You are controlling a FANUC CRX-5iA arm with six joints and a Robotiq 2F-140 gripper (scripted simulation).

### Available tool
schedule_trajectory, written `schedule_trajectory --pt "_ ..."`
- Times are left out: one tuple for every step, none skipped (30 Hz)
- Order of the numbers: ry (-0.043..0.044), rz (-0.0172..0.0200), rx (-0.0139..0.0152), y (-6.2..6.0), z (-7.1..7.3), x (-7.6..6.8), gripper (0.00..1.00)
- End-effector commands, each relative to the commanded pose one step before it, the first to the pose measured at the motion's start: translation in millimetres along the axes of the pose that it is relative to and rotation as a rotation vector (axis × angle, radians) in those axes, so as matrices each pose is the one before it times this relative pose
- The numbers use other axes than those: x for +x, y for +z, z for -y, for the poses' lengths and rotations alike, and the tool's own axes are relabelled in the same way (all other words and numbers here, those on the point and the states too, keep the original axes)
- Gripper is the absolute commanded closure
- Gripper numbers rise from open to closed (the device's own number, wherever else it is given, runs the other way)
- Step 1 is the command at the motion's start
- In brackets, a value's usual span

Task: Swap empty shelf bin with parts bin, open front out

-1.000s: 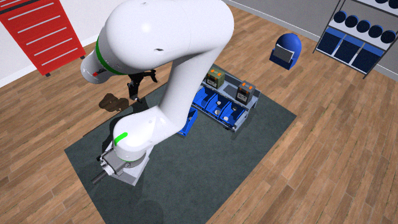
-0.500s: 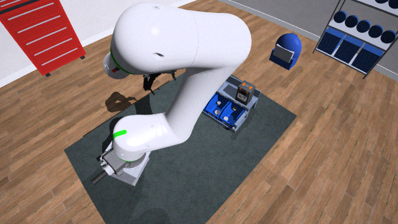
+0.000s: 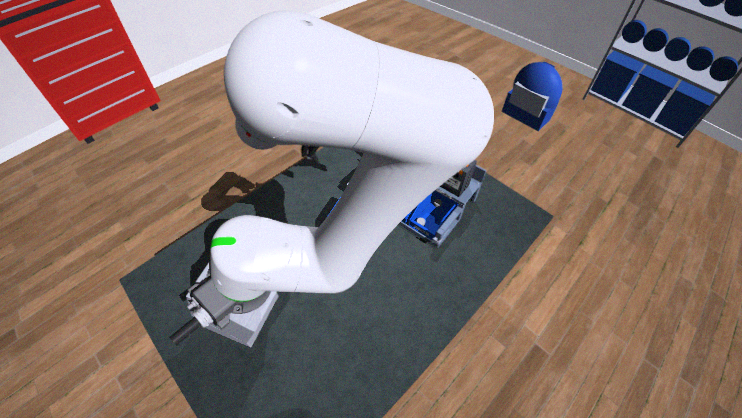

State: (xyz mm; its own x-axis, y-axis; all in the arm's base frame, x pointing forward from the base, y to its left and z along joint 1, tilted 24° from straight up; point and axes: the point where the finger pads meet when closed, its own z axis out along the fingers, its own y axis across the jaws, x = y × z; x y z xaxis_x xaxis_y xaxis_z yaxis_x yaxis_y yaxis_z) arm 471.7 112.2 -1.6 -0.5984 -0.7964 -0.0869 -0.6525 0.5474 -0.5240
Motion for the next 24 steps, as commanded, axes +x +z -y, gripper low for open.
schedule_trajectory --pt "0.07890 0.01872 0.02160 8.07 19.00 -0.25 0.00" --pt "0.03028 0.00148 0.00428 2.17 7.02 1.18 0.00" --pt "0.02978 0.00143 0.00423 2.14 6.94 1.12 0.00" --pt "0.02925 0.00139 0.00417 2.10 6.85 1.07 0.00" --pt "0.02871 0.00134 0.00410 2.07 6.75 1.01 0.00" --pt "0.02814 0.00129 0.00404 2.03 6.65 0.96 0.00" --pt "0.02756 0.00125 0.00397 1.99 6.54 0.90 0.00" --pt "0.02696 0.00120 0.00389 1.95 6.43 0.85 0.00" --pt "0.02634 0.00115 0.00381 1.90 6.30 0.80 0.00" --pt "0.02570 0.00111 0.00373 1.86 6.18 0.75 0.00" --pt "0.02505 0.00106 0.00365 1.81 6.05 0.71 0.00" --pt "0.02439 0.00101 0.00356 1.76 5.91 0.66 0.00" --pt "0.02371 0.00097 0.00348 1.71 5.77 0.62 0.00" --pt "0.02302 0.00092 0.00339 1.66 5.62 0.57 0.00" --pt "0.02232 0.00088 0.00329 1.60 5.47 0.53 0.00" --pt "0.00000 0.00000 0.00000 0.00 0.00 0.00 0.00" --pt "0.00000 0.00000 0.00000 0.00 0.00 0.00 0.00" --pt "0.02161 0.00083 0.00320 1.55 5.31 0.50 0.00" --pt "0.02090 0.00079 0.00310 1.50 5.15 0.46 0.00" --pt "0.02017 0.00075 0.00300 1.44 4.99 0.42 0.00" --pt "0.01944 0.00070 0.00290 1.39 4.83 0.39 0.00" --pt "0.01870 0.00066 0.00280 1.33 4.66 0.36 0.00" --pt "0.01796 0.00062 0.00269 1.27 4.49 0.33 0.00" --pt "0.01722 0.00059 0.00259 1.22 4.31 0.30 0.00"
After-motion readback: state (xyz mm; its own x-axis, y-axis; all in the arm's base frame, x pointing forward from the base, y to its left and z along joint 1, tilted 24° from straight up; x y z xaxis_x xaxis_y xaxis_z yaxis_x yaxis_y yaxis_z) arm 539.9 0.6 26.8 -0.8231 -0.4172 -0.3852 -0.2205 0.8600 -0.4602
